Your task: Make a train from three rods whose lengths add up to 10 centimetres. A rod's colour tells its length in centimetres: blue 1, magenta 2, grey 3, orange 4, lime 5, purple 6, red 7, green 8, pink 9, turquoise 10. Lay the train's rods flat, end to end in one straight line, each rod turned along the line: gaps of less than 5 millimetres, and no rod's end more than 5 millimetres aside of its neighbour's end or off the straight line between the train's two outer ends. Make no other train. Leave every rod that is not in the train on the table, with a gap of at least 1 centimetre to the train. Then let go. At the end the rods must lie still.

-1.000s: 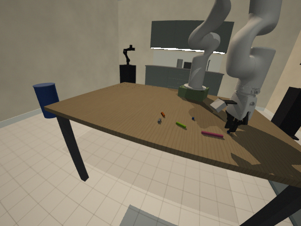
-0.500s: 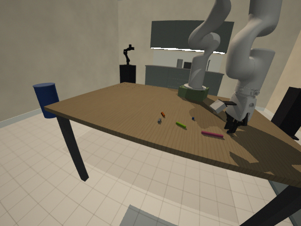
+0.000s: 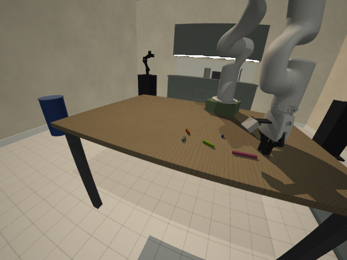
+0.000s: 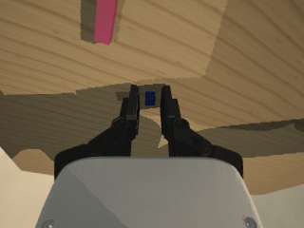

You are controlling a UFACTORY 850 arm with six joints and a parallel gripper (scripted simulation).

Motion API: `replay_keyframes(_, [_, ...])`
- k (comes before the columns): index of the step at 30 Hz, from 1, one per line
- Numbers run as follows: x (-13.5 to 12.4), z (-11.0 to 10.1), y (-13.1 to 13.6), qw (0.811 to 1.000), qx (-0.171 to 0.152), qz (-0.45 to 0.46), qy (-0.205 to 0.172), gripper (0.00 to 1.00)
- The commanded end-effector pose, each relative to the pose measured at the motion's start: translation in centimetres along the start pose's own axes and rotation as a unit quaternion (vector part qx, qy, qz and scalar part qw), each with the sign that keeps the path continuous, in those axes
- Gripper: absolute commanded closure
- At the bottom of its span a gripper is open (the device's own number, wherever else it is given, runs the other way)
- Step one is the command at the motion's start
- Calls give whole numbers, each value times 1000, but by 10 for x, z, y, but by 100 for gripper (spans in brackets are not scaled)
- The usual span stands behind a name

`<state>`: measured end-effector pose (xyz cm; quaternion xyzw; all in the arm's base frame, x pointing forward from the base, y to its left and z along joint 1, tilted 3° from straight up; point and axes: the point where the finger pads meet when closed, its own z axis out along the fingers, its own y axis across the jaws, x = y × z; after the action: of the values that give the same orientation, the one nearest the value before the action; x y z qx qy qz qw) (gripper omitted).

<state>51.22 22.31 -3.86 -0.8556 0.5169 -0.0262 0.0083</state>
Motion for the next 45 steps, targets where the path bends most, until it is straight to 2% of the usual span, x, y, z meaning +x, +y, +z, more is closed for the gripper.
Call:
replay_keyframes(1, [0, 0, -1, 1000, 1, 0, 0, 76])
replay_keyframes(36, [0, 0, -1, 1000, 1, 0, 0, 76])
replay_keyframes(37, [0, 0, -1, 1000, 1, 0, 0, 96])
replay_keyframes(45, [0, 0, -1, 1000, 1, 0, 0, 96])
